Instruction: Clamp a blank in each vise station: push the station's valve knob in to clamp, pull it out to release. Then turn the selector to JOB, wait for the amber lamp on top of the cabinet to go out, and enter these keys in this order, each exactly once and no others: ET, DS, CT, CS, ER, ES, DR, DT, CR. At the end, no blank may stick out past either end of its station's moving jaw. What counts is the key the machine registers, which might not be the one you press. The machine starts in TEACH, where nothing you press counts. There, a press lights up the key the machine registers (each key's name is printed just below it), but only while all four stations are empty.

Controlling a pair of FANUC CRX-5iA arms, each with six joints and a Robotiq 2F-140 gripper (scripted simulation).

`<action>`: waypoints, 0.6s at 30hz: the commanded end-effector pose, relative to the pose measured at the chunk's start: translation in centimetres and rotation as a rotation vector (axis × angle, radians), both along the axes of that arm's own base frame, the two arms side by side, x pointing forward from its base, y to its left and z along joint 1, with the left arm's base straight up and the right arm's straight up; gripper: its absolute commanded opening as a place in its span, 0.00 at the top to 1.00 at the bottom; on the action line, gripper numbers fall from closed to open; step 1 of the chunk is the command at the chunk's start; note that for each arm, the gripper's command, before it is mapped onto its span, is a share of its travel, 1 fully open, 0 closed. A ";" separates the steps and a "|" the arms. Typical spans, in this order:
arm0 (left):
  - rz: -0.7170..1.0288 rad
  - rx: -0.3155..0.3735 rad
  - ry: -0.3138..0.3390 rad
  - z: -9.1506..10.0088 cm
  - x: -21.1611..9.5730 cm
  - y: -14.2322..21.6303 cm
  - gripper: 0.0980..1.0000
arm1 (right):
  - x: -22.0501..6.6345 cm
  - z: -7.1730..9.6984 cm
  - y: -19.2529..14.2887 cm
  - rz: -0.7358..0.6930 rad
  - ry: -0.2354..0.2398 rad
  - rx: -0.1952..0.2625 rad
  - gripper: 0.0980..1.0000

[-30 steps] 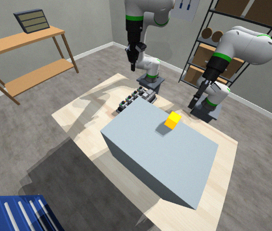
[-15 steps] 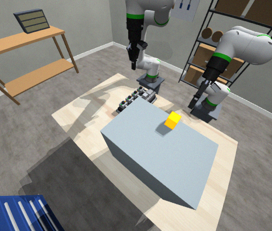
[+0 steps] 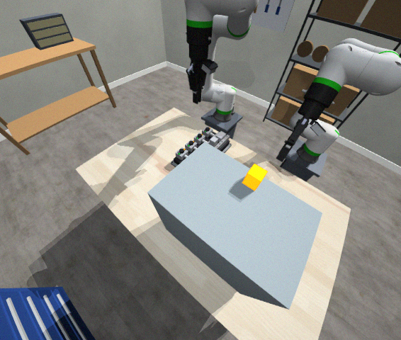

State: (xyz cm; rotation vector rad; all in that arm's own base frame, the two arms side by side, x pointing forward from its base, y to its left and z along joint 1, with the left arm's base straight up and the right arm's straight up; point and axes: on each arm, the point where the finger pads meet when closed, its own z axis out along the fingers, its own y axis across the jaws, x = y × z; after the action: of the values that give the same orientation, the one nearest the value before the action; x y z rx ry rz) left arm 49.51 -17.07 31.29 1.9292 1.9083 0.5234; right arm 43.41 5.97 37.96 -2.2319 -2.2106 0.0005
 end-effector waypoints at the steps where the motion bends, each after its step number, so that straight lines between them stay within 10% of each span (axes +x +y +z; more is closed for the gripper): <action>1: 0.000 -0.001 -0.002 0.1 0.0 0.0 0.67 | 0.0 0.1 0.0 0.000 -0.002 0.000 0.00; 8: -0.147 0.086 -0.003 -1.2 0.3 -1.8 0.67 | 0.0 0.1 0.0 0.000 -0.002 0.000 0.00; 18: -0.673 0.391 -0.006 -9.8 2.2 -13.1 0.67 | 0.0 0.1 0.0 0.000 -0.002 0.000 0.00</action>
State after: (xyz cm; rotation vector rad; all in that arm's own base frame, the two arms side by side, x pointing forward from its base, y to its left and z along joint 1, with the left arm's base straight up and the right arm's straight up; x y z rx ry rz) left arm 50.26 -25.67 24.65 2.4544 1.3434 0.6568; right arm 43.41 5.97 37.96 -2.2319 -2.2106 0.0005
